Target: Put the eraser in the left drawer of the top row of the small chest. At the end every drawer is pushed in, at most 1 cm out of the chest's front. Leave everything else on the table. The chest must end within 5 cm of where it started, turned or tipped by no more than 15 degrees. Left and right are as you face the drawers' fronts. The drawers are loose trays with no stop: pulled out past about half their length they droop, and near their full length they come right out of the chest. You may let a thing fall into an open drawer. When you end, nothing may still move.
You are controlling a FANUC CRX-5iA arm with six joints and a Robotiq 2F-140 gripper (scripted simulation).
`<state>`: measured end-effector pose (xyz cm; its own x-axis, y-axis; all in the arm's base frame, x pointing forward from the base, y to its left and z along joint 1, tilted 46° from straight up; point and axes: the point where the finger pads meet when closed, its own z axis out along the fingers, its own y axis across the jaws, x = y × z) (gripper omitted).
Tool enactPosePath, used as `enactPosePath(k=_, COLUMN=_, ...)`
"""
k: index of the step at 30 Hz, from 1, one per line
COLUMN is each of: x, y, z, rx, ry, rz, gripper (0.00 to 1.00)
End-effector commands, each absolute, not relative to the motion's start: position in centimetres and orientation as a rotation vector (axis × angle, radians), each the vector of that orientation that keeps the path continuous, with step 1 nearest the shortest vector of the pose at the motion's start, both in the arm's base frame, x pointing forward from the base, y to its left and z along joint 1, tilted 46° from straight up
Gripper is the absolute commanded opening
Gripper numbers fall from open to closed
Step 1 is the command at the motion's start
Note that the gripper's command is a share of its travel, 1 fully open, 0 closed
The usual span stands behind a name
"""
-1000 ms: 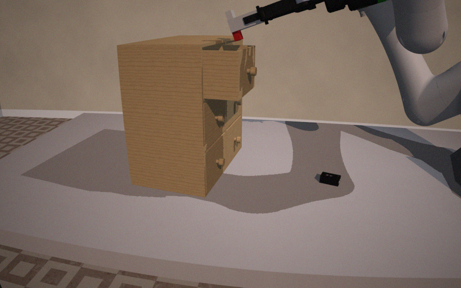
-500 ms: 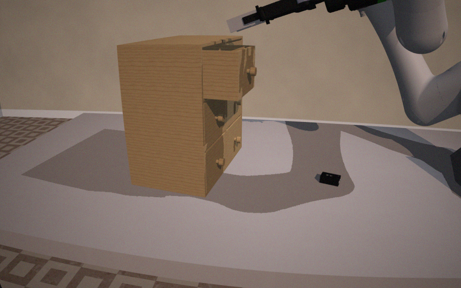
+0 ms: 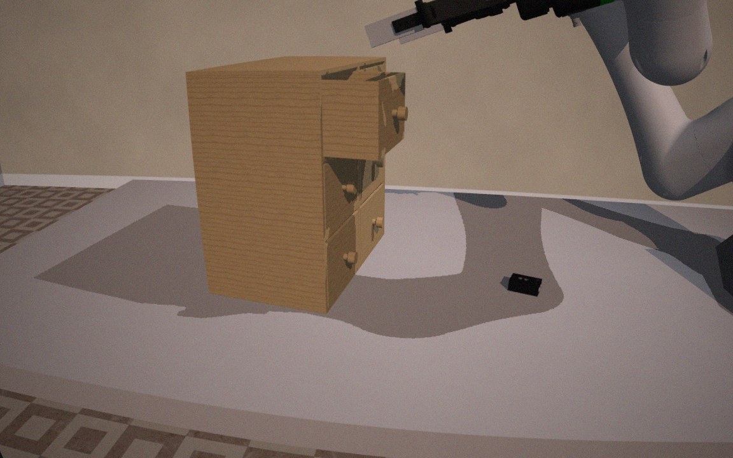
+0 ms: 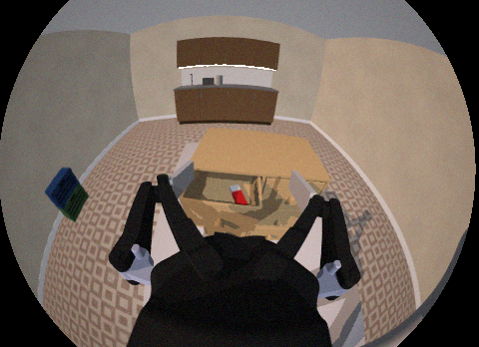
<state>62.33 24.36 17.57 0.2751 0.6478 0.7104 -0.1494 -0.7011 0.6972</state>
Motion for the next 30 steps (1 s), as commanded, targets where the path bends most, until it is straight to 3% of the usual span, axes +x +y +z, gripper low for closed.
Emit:
enactPosePath(k=1, x=62.3, y=24.4, z=17.6, rx=1.868, ry=0.449, rz=1.497, gripper=1.00)
enactPosePath(k=13, x=59.6, y=24.7, z=17.3, rx=1.868, ry=0.449, rz=1.497, gripper=1.00)
enactPosePath(k=30, x=51.0, y=25.5, z=16.3, rx=1.868, ry=0.449, rz=1.497, gripper=1.00)
